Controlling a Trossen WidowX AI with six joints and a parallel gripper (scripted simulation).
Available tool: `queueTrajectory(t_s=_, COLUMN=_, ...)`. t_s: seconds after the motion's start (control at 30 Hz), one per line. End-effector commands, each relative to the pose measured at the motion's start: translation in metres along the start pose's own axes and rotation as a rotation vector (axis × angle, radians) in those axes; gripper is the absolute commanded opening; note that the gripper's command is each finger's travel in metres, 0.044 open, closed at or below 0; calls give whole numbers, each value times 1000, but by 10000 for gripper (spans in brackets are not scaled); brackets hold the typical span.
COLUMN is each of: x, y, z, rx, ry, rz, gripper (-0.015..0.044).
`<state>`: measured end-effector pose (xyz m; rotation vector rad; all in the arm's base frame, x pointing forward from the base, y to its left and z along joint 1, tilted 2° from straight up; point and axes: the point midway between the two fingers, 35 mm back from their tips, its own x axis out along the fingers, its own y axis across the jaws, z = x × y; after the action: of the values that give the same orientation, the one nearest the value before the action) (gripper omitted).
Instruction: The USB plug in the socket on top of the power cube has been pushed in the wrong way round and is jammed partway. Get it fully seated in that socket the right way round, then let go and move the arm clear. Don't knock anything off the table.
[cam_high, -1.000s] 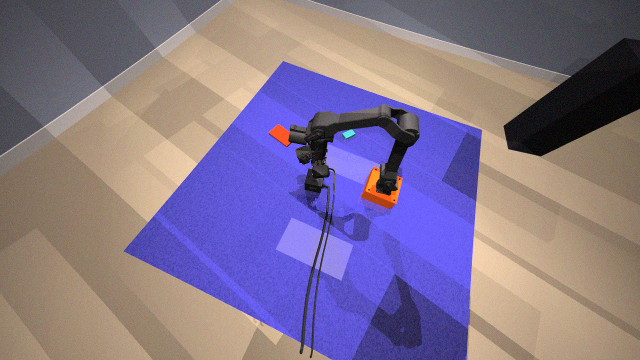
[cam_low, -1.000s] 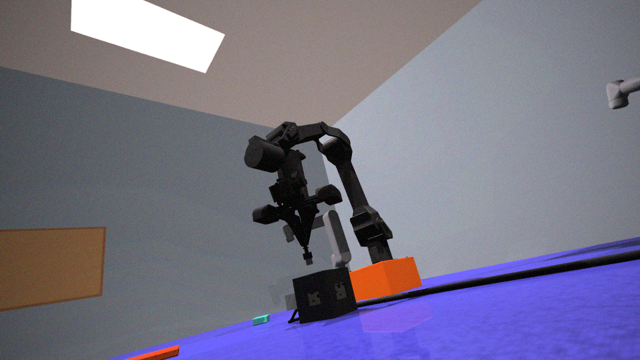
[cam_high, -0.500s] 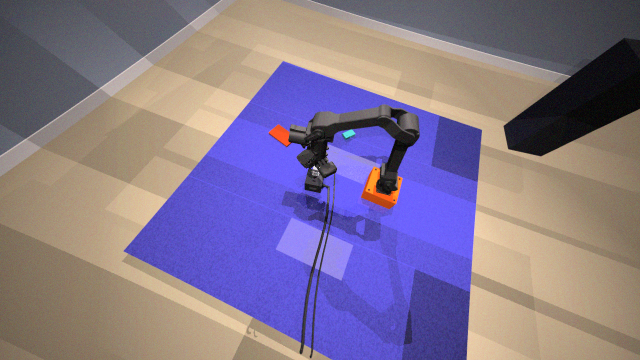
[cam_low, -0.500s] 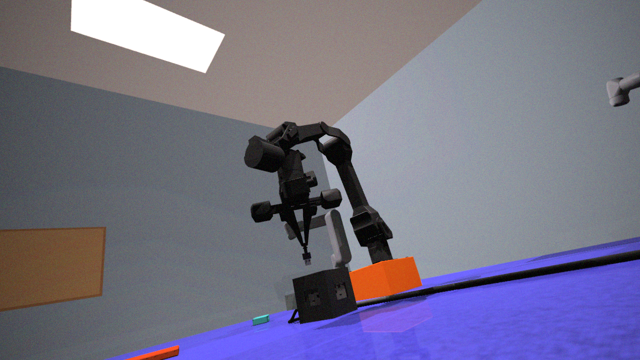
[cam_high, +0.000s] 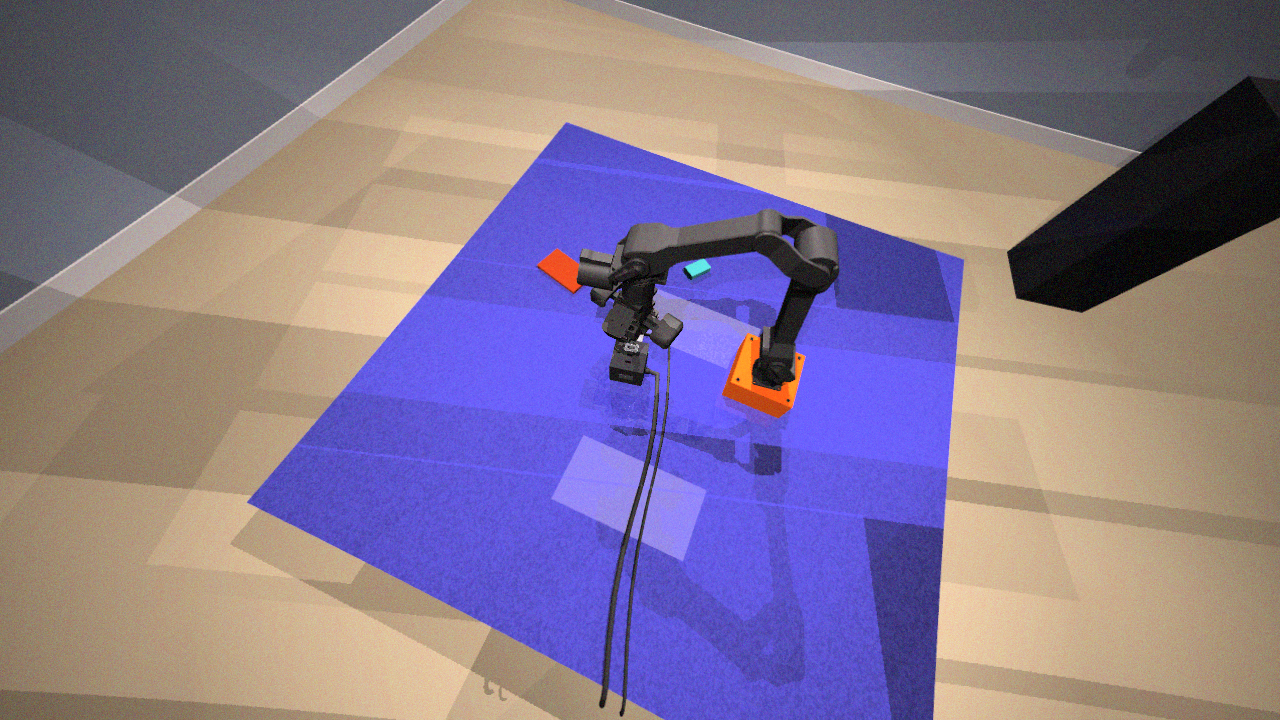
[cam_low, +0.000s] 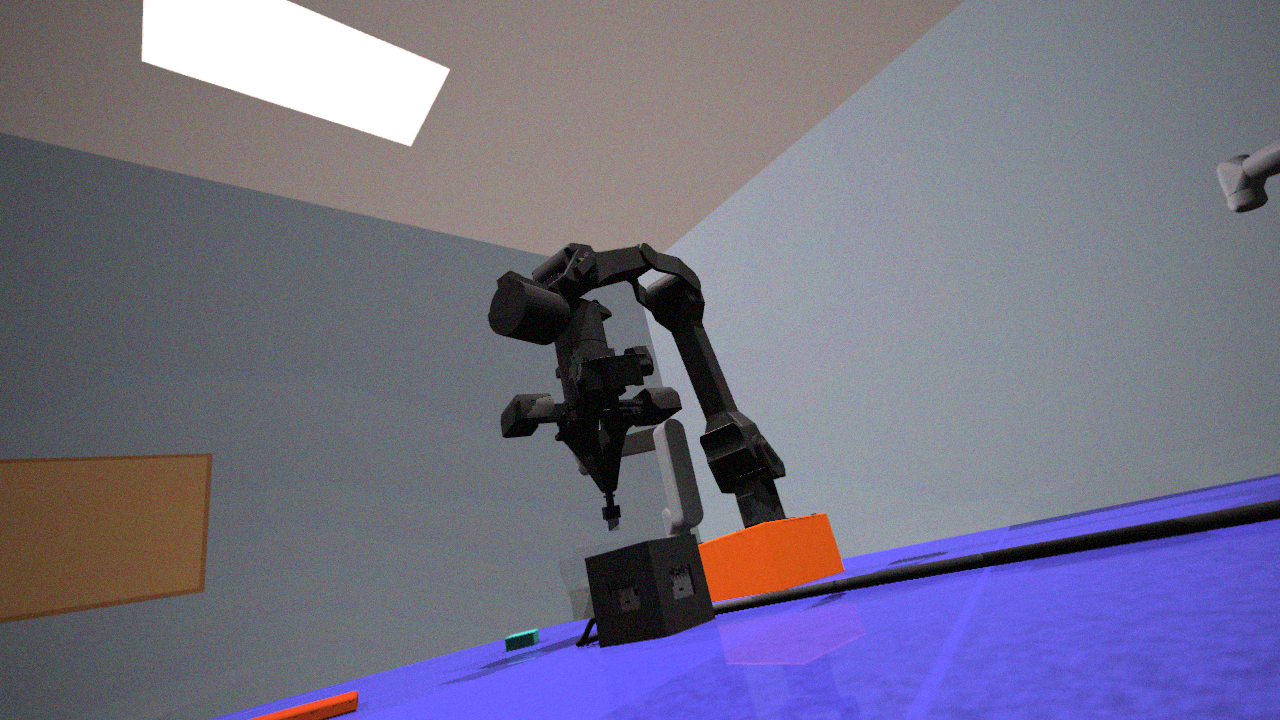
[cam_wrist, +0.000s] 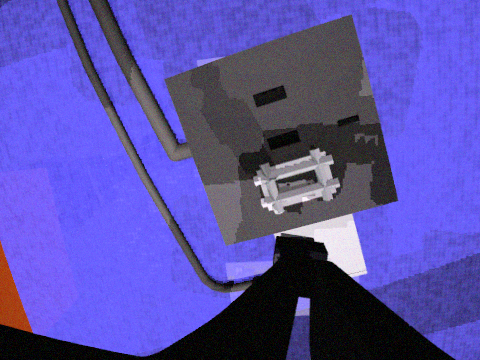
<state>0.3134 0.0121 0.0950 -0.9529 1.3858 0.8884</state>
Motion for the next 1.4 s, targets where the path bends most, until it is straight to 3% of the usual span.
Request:
queueTrajectory(t_s=0.0, x=0, y=0, z=0, rx=-121, ry=0, rz=0, gripper=0)
queueTrajectory(t_s=0.43, x=0, y=0, z=0, rx=-444, ry=0, rz=0, gripper=0)
queueTrajectory(t_s=1.37, x=2, y=0, z=1, rx=-439, ry=-14, rz=2, gripper=0)
